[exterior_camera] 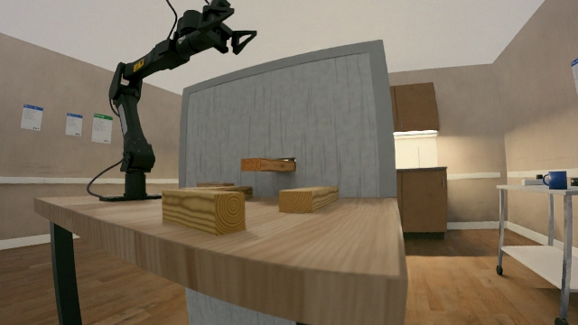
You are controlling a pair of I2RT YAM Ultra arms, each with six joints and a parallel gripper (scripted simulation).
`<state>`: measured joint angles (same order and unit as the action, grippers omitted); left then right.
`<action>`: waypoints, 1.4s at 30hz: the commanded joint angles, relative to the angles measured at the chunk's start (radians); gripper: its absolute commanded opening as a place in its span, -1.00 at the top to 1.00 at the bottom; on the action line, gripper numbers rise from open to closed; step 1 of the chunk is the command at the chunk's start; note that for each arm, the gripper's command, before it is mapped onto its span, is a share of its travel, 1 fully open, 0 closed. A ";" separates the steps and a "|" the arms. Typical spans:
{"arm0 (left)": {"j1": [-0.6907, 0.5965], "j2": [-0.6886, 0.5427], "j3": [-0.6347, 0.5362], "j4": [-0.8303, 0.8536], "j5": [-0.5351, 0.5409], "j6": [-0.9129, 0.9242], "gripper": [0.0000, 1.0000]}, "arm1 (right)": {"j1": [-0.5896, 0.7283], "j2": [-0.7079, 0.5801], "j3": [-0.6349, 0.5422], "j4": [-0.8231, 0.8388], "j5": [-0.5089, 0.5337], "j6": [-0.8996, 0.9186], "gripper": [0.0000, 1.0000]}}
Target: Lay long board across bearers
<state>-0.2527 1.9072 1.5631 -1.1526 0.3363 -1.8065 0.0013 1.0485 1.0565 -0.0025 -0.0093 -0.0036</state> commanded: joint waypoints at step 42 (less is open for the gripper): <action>-0.057 -0.032 0.093 0.015 0.060 -0.058 1.00 | -0.002 -0.021 0.043 -0.007 0.010 0.005 -1.00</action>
<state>-0.2989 1.9244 1.6073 -1.1549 0.3393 -1.8591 0.0013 1.0485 1.0565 -0.0025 -0.0093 -0.0036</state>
